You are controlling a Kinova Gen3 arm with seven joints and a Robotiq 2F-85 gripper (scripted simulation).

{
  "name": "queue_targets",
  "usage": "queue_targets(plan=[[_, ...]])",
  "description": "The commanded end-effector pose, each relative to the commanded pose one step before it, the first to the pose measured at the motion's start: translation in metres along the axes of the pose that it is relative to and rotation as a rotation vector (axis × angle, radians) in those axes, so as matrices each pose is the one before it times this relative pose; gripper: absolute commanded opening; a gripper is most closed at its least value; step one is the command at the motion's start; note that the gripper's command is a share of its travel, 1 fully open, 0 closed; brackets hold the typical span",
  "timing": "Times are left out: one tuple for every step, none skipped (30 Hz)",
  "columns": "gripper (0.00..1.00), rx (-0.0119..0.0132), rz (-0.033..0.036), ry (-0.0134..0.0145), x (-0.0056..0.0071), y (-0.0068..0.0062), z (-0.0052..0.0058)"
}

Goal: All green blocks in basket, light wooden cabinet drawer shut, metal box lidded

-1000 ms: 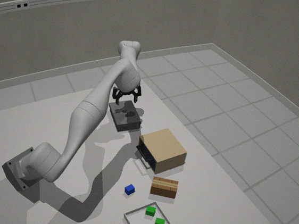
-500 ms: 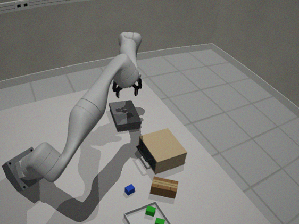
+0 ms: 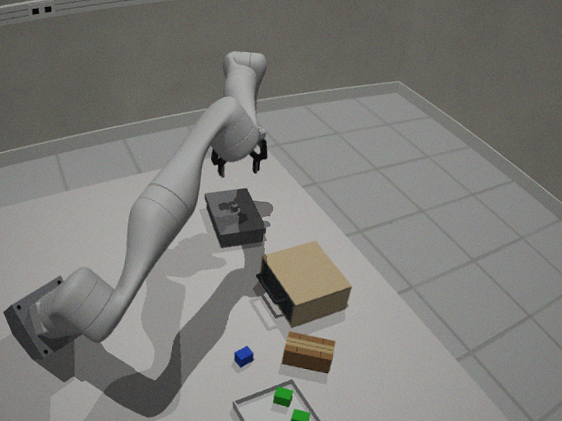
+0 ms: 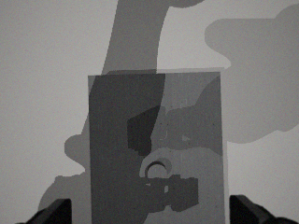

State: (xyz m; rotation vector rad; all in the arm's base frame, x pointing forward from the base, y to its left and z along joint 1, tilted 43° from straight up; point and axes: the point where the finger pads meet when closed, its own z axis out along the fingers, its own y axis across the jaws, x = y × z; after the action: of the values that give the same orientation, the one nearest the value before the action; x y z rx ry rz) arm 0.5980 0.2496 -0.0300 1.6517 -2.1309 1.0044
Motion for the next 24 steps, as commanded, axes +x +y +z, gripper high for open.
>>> queue_targets(plan=[[1.0,-0.0053,-0.0044,-0.00767,-0.00182,0.00189,-0.00778],[1.0,-0.00003,-0.00006,0.00004,-0.00001,0.00003,-0.0003],[1.0,-0.00002,-0.00004,0.00002,0.0,0.00002,-0.00021],[1.0,-0.00001,0.0002,0.00002,0.0,0.00001,-0.00013],[1.0,-0.00001,0.00021,0.00001,0.0,0.00001,-0.00007],[1.0,-0.00005,-0.00023,0.00017,0.00002,0.00009,0.00003],[1.0,0.0,0.0,0.0,0.0,0.0,0.0],[1.0,0.0,0.0,0.0,0.0,0.0,0.0],[1.0,-0.00014,-0.00081,0.0005,0.00006,0.00028,0.00016],[1.0,0.0,0.00004,0.00002,0.00001,0.00001,0.0],[1.0,0.00004,0.00051,-0.00001,0.00005,-0.00003,-0.00004],[1.0,0.00009,0.00135,-0.00003,0.00012,-0.00008,-0.0001],[1.0,0.00017,0.00256,-0.00004,0.00023,-0.00014,-0.00017],[1.0,0.00025,0.00409,-0.00002,0.00037,-0.0002,-0.00024],[1.0,0.00031,0.00195,0.00006,0.00052,-0.00024,-0.00028],[1.0,0.00038,0.00155,0.00013,0.00068,-0.0003,-0.00032],[1.0,0.00049,0.00321,-0.00039,0.00066,-0.00066,-0.00037],[1.0,0.00049,0.00415,-0.00043,0.00072,-0.00077,-0.00029],[1.0,0.00059,0.00506,-0.00053,0.00088,-0.00094,-0.00036],[1.0,0.0007,0.00604,-0.00063,0.00104,-0.00112,-0.00042],[1.0,0.00082,0.00708,-0.00073,0.00122,-0.00132,-0.00049],[1.0,0.00142,0.00817,-0.00235,0.00094,-0.00167,-0.00056],[1.0,0.00251,0.0093,-0.00567,0.00014,-0.0022,-0.00064],[1.0,0.0,0.0,0.0,0.0,0.0,0.0]])
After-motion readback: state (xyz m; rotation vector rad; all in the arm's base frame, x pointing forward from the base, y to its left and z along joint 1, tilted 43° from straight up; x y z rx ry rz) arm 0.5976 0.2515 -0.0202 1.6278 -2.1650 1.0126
